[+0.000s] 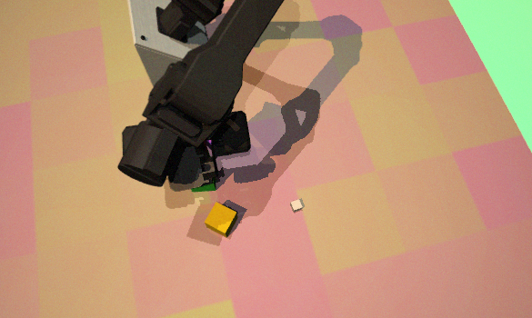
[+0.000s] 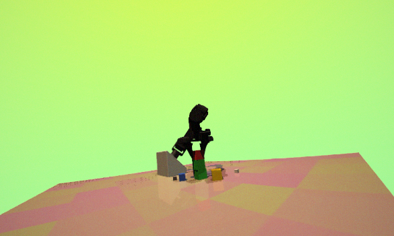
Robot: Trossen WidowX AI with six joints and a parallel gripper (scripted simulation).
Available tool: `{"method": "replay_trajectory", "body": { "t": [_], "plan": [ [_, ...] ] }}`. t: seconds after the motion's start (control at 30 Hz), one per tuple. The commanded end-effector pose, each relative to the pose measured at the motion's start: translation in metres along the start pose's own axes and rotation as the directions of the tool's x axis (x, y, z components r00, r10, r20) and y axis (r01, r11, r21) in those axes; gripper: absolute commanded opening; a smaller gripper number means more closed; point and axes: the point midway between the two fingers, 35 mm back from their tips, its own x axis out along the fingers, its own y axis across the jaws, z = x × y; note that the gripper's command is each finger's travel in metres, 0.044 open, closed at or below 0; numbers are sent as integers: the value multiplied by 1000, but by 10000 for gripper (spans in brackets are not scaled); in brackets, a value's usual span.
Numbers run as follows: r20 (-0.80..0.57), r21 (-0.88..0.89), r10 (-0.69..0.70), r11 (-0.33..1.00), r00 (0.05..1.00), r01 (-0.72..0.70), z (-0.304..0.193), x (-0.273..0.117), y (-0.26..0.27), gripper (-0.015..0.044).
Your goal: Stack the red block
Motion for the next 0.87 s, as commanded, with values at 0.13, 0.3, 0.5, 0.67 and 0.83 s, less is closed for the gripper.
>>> {"method": "replay_trajectory", "body": {
  "t": [0.13,0.3,0.5,0.67,0.83],
  "plan": [
    [0,-1,-1,1000,1000,1,0,0,0,440],
    [0,-1,-1,1000,1000,1,0,0,0,440],
    [0,-1,-1,1000,1000,1,0,0,0,440],
    [0,-1,-1,1000,1000,1,0,0,0,440],
    [0,-1,-1,1000,1000,1,0,0,0,440]
  ]
}}
